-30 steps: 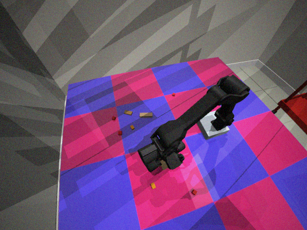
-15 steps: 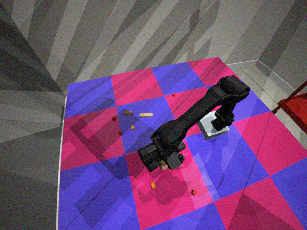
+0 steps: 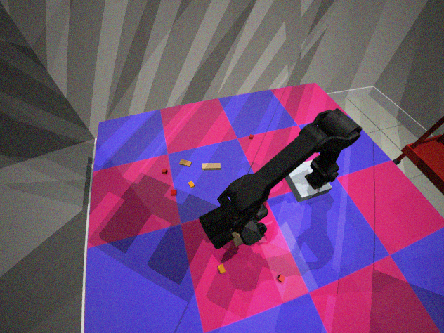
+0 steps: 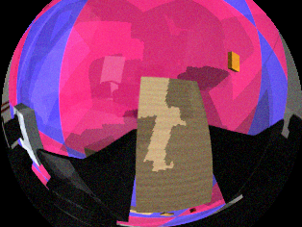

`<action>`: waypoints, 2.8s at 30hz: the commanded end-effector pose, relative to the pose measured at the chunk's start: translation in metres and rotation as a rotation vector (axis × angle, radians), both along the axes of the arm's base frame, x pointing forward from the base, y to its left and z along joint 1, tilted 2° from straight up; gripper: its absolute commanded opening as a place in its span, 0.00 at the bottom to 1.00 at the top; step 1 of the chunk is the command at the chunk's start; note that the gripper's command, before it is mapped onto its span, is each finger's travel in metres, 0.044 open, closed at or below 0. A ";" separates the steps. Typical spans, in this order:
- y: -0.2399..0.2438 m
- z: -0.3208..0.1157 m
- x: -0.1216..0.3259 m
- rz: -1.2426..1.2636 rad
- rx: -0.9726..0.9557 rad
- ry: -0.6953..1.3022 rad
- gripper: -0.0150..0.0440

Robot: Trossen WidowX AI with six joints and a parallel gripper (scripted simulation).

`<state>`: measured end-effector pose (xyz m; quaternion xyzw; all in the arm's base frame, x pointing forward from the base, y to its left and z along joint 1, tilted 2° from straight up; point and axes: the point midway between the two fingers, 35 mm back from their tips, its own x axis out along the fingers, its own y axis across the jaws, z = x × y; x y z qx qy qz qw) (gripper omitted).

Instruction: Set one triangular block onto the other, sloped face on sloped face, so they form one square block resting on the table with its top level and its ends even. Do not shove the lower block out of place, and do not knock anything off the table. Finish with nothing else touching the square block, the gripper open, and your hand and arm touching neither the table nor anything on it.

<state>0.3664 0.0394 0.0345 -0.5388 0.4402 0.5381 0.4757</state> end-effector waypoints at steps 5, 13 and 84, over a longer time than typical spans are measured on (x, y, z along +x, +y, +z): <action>0.000 -0.002 0.000 0.000 0.000 0.002 0.25; 0.001 -0.015 0.001 0.002 -0.001 0.012 0.25; -0.057 0.057 0.000 -0.107 0.430 0.048 1.00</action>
